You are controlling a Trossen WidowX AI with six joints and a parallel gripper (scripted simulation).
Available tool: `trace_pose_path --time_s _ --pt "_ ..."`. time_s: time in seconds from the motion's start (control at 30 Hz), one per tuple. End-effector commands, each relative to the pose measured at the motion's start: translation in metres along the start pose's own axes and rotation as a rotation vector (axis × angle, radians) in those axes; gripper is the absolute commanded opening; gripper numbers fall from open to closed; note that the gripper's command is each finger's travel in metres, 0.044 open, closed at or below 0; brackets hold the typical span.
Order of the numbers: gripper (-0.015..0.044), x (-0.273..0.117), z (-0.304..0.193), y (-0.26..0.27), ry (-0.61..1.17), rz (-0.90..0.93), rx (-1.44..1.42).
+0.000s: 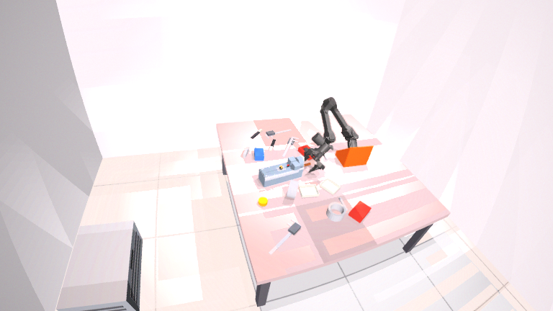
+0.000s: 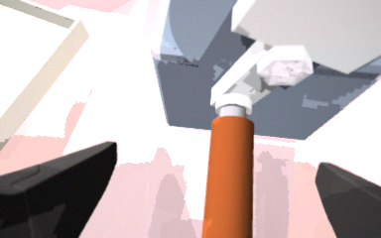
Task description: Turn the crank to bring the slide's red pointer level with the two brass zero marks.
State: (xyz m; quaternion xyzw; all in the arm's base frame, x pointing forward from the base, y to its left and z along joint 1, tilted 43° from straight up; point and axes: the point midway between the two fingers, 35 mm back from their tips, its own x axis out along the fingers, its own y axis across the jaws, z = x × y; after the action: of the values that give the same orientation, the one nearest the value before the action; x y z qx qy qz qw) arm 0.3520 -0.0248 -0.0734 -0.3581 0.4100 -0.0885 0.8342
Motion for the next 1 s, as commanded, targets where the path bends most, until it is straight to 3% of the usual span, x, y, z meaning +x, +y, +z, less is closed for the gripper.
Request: trace_pose_path --time_s 0.0,0.4,0.83,0.97 --pt "0.0440 -0.008 0.014 -0.003 -0.013 -0.009 0.012" --pt "0.0440 -0.036 0.042 -0.002 -0.015 -0.004 0.011" --pt "0.0440 -0.105 0.107 0.000 -0.011 0.004 0.006" --pt "0.0440 -0.108 0.112 -0.001 -0.010 0.000 0.009"
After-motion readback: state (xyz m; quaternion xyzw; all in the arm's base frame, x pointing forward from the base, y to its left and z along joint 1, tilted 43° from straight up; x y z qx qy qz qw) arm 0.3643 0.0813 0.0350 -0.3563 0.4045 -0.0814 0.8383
